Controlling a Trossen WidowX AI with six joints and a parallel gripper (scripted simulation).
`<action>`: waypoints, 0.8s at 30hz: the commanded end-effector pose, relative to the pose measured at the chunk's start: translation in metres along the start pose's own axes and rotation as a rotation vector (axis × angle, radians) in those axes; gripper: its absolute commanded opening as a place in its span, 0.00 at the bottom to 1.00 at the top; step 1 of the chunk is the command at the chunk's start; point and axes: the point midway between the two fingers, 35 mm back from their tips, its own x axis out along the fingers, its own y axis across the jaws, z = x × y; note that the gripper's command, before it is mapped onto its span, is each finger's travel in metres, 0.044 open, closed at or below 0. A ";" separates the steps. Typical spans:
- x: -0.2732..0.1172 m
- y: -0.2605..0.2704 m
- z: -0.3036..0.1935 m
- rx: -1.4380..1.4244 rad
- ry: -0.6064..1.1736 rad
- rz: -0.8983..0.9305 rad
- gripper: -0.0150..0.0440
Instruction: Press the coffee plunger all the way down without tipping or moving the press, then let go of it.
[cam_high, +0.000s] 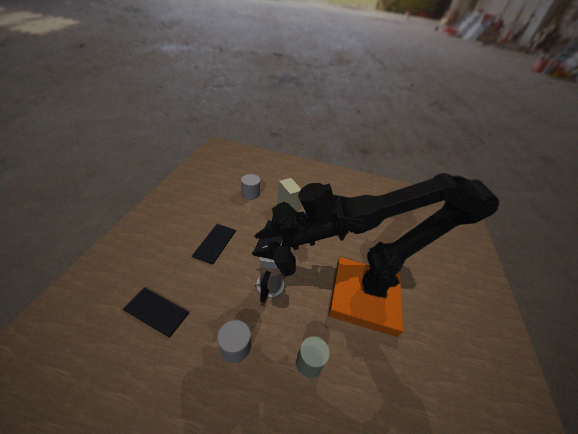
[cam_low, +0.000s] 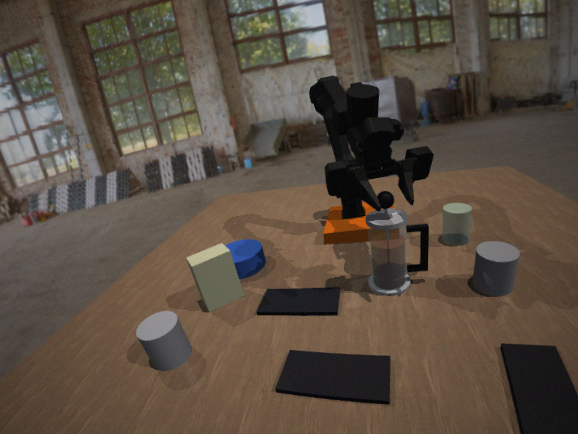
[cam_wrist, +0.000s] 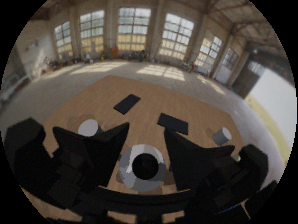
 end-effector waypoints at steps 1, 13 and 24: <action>0.000 0.000 0.000 0.000 0.002 0.000 0.82; -0.025 0.001 0.022 -0.002 0.009 0.000 1.00; -0.073 0.001 0.044 -0.006 0.021 0.000 1.00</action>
